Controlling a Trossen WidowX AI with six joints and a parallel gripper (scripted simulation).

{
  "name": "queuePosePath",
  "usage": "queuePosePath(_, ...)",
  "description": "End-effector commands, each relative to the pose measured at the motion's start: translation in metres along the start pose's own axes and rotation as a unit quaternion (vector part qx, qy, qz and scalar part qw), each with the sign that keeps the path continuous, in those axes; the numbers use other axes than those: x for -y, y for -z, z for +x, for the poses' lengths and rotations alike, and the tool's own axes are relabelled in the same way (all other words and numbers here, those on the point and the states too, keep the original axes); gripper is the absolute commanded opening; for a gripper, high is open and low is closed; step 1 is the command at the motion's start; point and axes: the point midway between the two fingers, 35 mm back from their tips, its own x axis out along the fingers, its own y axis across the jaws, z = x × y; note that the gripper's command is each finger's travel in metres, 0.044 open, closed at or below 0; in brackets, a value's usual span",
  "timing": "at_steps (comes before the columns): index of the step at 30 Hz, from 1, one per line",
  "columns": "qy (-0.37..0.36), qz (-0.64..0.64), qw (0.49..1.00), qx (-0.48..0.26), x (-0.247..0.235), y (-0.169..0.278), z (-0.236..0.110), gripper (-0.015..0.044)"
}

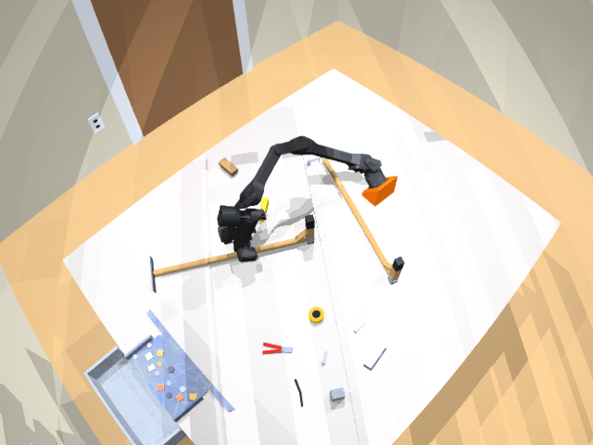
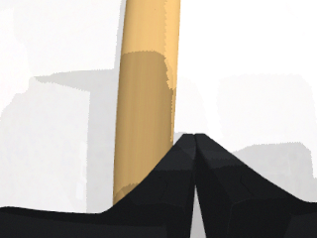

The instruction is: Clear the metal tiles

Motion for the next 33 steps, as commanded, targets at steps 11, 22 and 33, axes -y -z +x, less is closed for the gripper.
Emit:
queuePosePath(11, -0.002, -0.001, 1.000, -0.002, -0.018, 0.001, 0.004, 0.0000)
queuePosePath(22, -0.002, 0.000, 1.000, -0.002, -0.029, 0.000, 0.004, 0.0000)
queuePosePath(33, 0.000, 0.003, 1.000, 0.003, -0.027, -0.007, -0.007, 0.0000)
